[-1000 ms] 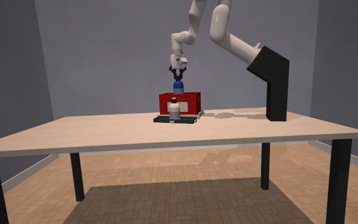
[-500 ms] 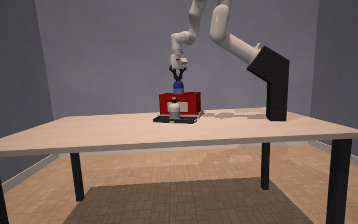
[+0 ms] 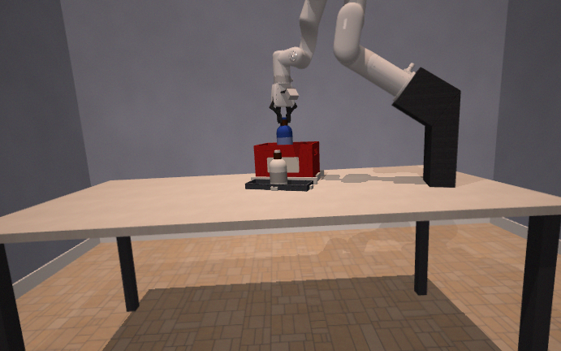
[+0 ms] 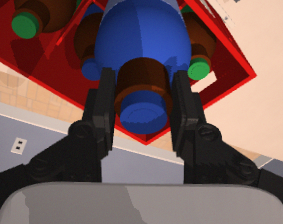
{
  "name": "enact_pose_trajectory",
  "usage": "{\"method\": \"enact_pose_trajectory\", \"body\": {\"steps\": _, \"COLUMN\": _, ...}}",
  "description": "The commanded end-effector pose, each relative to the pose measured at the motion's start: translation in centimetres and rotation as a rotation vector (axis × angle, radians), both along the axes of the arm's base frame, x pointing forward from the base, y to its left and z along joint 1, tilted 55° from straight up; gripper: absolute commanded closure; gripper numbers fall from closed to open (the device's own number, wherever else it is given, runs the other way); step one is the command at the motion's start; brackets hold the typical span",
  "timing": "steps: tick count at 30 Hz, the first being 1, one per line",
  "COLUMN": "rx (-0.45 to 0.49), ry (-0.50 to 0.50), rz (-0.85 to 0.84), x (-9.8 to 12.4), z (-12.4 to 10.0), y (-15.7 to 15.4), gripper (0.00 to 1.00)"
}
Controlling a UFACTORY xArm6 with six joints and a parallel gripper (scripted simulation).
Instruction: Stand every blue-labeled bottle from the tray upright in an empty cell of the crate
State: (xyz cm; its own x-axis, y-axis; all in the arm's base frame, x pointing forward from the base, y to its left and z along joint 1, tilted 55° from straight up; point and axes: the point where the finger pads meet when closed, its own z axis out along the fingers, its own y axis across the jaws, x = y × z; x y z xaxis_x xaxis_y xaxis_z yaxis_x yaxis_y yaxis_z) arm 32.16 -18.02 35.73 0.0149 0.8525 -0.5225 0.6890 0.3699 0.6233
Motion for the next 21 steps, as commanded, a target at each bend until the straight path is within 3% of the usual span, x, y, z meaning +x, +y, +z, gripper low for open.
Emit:
{"method": "enact_pose_trajectory", "body": {"steps": 1, "rx": -0.002, "ry": -0.004, "rz": 0.000, "x": 0.2, "z": 0.1, "y": -0.1, "gripper": 1.00}}
{"method": "enact_pose_trajectory", "body": {"steps": 21, "rx": -0.002, "ry": -0.004, "rz": 0.000, "x": 1.7, "z": -1.1, "y": -0.9, "gripper": 1.00}}
